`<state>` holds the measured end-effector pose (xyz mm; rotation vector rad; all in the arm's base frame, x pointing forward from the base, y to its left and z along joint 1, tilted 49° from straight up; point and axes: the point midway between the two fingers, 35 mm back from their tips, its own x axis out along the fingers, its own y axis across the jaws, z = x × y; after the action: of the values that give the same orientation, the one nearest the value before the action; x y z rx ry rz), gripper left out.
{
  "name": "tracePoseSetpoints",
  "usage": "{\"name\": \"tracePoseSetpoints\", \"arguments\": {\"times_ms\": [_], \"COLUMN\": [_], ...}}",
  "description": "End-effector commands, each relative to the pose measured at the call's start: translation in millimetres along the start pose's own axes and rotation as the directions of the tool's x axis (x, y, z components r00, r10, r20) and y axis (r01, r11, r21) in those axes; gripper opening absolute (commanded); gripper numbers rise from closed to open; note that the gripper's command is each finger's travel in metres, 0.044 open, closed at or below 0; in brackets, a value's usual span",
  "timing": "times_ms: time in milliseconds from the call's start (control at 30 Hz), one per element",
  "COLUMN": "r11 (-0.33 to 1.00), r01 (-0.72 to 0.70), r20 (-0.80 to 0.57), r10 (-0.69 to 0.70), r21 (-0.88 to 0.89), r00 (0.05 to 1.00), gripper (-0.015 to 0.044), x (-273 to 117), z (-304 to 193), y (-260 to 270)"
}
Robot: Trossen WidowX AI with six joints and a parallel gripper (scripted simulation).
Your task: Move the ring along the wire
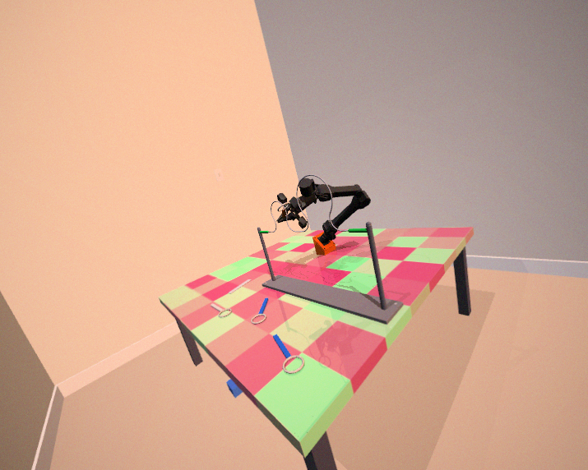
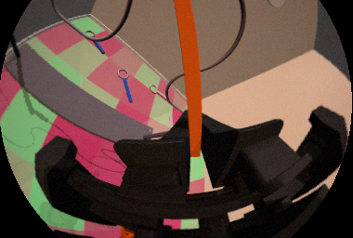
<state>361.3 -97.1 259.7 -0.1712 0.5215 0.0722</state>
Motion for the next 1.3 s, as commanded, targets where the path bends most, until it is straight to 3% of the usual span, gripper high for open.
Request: {"name": "tracePoseSetpoints", "arguments": {"times_ms": [0,733,1267], "r11": [0.997,0.876,0.680], "r01": [-0.034,-0.247,-0.390], "r20": [0.010,0.108,0.220], "r10": [0.033,0.222,0.326], "r21": [0.066,0.414,0.621], "r00": [0.999,0.969,0.920], "gripper": [-0.0150,-0.0150,-0.0150], "x": [0.3,0.0,-4.2], "z": [0.8,7.6,19.0], "y": [3.8,31.3,48.8]}}
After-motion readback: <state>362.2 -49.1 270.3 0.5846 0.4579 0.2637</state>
